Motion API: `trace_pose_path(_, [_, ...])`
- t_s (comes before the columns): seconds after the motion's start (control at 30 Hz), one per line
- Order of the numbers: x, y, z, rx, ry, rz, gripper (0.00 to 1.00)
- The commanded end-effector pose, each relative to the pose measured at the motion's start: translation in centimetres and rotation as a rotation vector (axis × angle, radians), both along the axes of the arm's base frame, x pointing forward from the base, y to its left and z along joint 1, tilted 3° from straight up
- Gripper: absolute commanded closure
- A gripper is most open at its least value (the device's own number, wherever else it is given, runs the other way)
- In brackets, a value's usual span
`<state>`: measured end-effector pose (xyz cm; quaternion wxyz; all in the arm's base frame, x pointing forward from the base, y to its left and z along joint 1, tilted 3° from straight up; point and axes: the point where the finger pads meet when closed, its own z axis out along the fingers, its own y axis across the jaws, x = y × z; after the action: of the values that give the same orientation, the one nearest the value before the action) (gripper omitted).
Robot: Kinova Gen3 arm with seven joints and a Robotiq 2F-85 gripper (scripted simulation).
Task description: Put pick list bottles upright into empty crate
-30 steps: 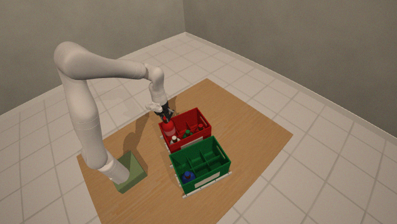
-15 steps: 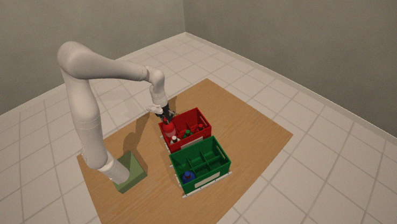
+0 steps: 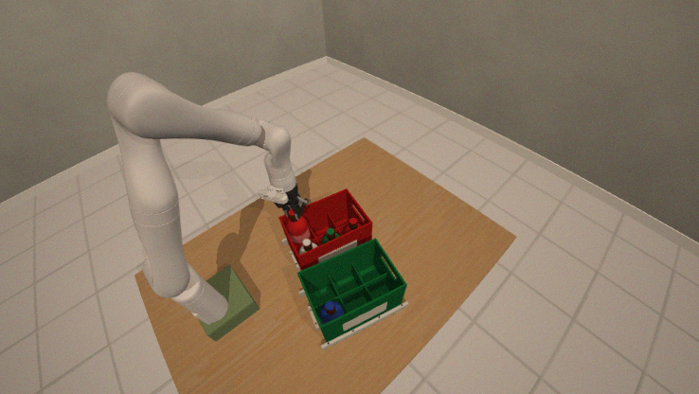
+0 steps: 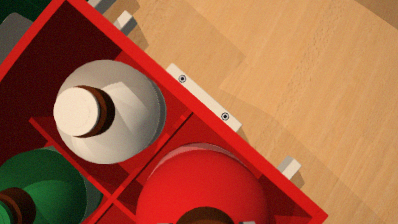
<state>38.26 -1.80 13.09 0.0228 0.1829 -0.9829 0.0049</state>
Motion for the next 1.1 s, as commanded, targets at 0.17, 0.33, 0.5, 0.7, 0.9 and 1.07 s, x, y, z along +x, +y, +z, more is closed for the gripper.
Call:
trace_pose_path(0.17, [0.0, 0.0, -0.7, 0.0, -0.002, 0.0, 0.9])
trace_pose_path(0.33, [0.0, 0.0, -1.2, 0.0, -0.002, 0.0, 0.9])
trace_pose_path(0.5, [0.0, 0.0, -1.5, 0.0, -0.002, 0.0, 0.9])
trace_pose_path(0.7, [0.0, 0.0, -2.1, 0.0, -0.002, 0.0, 0.9])
trace_pose_path(0.9, [-0.1, 0.0, -2.7, 0.0, -0.002, 0.0, 0.9])
trace_pose_path(1.07, [-0.1, -0.1, -3.0, 0.0, -0.002, 0.0, 0.9])
